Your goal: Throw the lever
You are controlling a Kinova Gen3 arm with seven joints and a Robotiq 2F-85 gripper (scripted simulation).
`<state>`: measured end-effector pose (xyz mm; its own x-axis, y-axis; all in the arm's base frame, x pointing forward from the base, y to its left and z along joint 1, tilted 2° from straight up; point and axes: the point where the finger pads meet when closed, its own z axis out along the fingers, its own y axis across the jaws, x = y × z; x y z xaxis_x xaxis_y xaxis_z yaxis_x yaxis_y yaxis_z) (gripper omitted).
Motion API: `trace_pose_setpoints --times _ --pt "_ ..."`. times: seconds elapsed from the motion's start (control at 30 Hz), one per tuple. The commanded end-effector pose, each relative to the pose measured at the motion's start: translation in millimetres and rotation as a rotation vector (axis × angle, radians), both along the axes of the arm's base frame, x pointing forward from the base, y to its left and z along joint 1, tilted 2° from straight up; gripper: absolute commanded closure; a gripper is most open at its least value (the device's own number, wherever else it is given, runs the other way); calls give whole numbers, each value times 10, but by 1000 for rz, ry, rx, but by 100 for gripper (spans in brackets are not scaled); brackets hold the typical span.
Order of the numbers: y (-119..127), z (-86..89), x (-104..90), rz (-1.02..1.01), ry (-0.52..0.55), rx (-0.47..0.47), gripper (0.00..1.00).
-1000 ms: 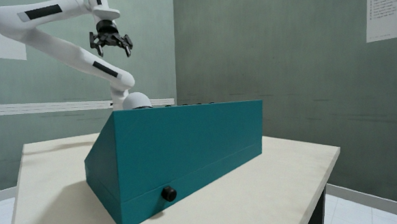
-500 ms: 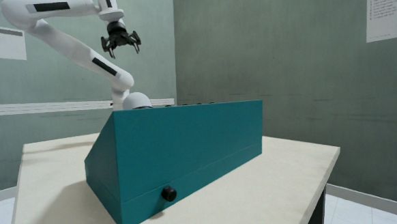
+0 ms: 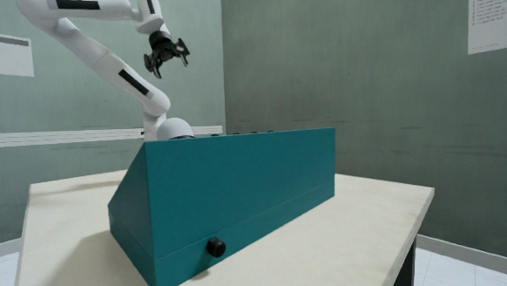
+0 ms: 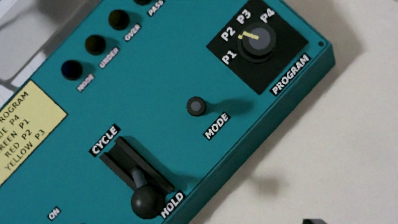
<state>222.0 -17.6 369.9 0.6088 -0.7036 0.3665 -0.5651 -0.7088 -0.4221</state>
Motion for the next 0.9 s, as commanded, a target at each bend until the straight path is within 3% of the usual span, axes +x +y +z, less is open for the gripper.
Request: trace_pose_setpoints --times 0.0,0.87 --pt "96 -6 3 -69 2 39 0" --pt "652 -222 177 -522 62 326 0"
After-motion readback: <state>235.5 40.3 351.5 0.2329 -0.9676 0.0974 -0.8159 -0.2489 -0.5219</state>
